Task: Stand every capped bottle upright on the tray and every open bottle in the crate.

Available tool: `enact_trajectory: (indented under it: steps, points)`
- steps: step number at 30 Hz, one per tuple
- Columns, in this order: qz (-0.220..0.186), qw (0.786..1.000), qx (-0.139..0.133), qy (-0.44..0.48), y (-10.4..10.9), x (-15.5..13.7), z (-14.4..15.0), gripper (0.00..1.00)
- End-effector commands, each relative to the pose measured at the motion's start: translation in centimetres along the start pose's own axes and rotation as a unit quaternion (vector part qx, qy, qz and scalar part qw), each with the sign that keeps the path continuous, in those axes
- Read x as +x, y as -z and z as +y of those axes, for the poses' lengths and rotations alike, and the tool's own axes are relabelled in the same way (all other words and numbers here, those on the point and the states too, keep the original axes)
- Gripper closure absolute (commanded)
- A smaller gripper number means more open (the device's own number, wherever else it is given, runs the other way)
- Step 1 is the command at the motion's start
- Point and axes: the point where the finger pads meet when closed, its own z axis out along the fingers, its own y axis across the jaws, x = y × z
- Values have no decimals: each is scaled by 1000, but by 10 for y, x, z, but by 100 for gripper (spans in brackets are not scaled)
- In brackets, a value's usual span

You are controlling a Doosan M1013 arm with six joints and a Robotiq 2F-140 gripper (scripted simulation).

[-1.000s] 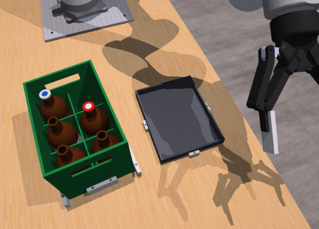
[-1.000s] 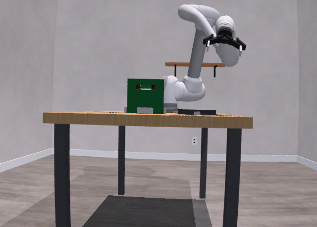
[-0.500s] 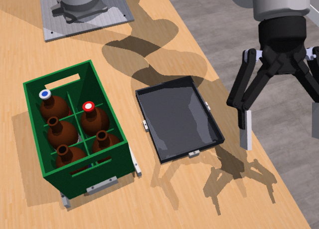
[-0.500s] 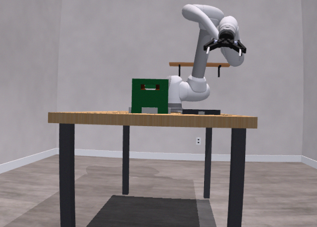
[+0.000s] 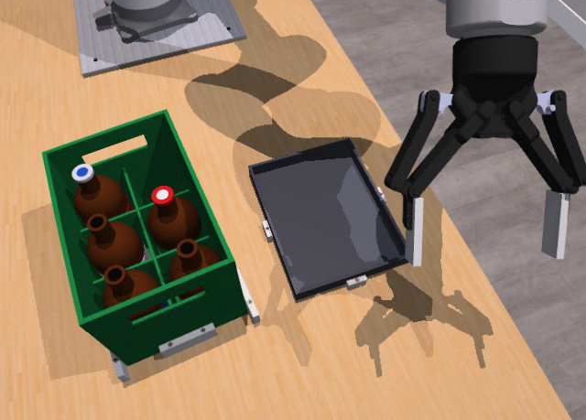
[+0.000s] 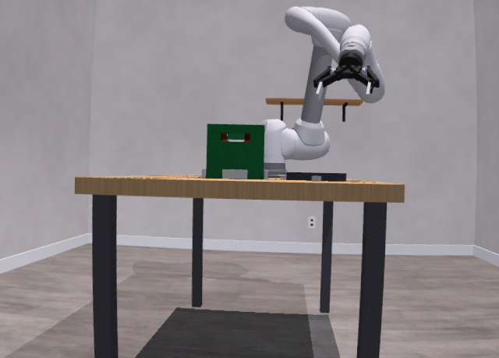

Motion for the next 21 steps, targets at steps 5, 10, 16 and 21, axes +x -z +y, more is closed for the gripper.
enact_trajectory:
  steps: [5,10,16,21]
  points:
    - [15,1000,9,-23,1,9,-12,0]
    - [31,998,19,-49,4,17,-26,0]
    - [51,995,31,-79,7,27,-43,0]
    - [61,993,37,-94,9,32,-52,0]
